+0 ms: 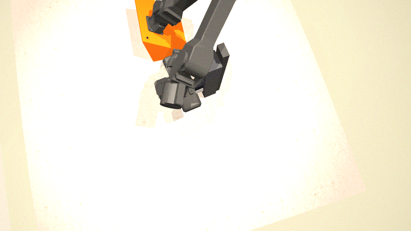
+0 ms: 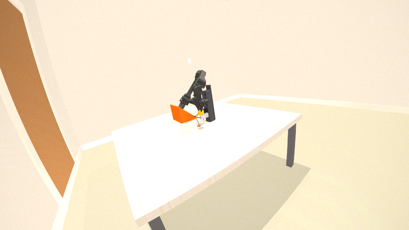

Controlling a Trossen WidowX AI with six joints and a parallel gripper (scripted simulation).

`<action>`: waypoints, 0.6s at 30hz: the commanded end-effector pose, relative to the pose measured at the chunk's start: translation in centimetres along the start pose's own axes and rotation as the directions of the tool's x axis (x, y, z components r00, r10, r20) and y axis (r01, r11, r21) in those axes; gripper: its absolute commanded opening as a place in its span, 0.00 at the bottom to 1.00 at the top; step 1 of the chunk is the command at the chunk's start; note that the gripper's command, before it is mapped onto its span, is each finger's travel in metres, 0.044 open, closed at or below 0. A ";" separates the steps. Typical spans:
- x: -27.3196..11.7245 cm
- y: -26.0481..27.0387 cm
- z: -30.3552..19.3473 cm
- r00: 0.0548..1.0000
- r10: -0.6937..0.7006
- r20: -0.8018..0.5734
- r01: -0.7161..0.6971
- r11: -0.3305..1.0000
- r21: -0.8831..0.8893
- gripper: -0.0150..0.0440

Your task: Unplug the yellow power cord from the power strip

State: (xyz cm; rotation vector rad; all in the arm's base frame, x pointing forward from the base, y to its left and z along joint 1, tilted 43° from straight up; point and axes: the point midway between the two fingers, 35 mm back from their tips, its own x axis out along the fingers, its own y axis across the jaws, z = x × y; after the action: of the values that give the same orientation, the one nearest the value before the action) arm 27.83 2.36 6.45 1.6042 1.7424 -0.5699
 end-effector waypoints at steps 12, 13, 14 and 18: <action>-0.1 0.2 2.1 1.000 0.000 0.003 0.000 1.000 0.000 0.25; -0.1 0.2 2.3 1.000 0.000 0.003 0.000 1.000 0.000 0.25; -0.1 0.2 2.5 1.000 0.000 0.003 0.000 1.000 0.001 0.25; -0.2 0.2 3.1 1.000 0.000 0.003 0.000 1.000 0.001 0.25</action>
State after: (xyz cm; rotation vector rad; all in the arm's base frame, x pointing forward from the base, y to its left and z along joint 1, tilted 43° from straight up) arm 28.35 0.53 4.90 1.6104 1.7422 -0.5742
